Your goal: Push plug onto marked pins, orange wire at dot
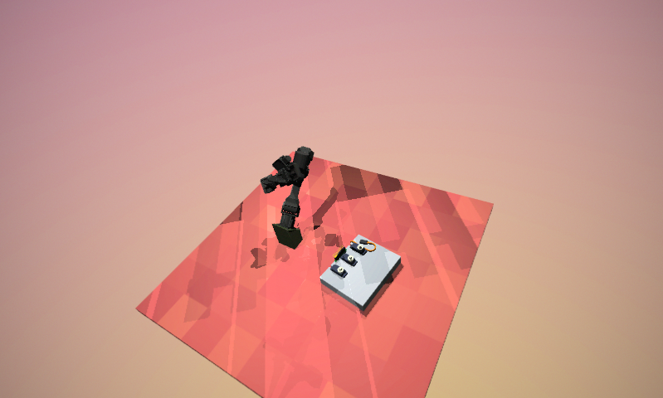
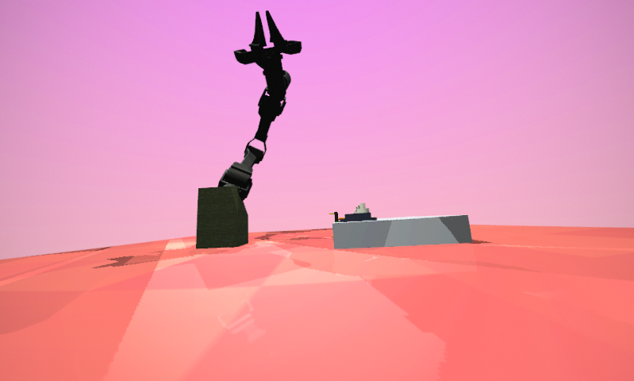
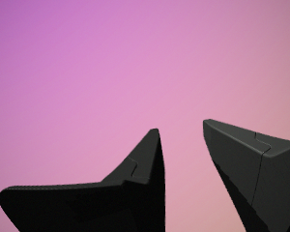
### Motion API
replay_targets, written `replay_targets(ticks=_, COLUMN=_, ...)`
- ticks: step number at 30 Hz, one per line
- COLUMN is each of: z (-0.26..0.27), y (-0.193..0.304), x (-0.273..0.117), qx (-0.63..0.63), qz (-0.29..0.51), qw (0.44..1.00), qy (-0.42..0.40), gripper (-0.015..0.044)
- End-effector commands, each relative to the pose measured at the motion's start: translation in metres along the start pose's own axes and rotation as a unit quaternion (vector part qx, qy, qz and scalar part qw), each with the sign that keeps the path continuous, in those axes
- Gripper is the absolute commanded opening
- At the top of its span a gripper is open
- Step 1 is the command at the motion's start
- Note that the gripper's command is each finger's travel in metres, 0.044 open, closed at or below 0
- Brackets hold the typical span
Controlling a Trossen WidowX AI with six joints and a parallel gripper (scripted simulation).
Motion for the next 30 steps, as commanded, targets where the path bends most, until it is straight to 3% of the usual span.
replay_targets(ticks=1, z=0.012, y=0.006, x=-0.014, qx=-0.020, qz=0.017, qw=0.999, qy=-0.036, gripper=0.0115)
replay_targets(ticks=30, z=0.069, y=0.032, x=-0.106, qx=-0.119, qz=0.085, qw=0.957, qy=-0.252, gripper=0.0115)
Point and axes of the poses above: the point midway between the two fingers, 35 mm back from their tips, its own x axis out along the fingers, its own z axis across the jaws, y = z × x, the point moved 8 cm from there along -x, back along the fingers, and after that the axes turned 4 degrees about -x, right-handed, at the moved point
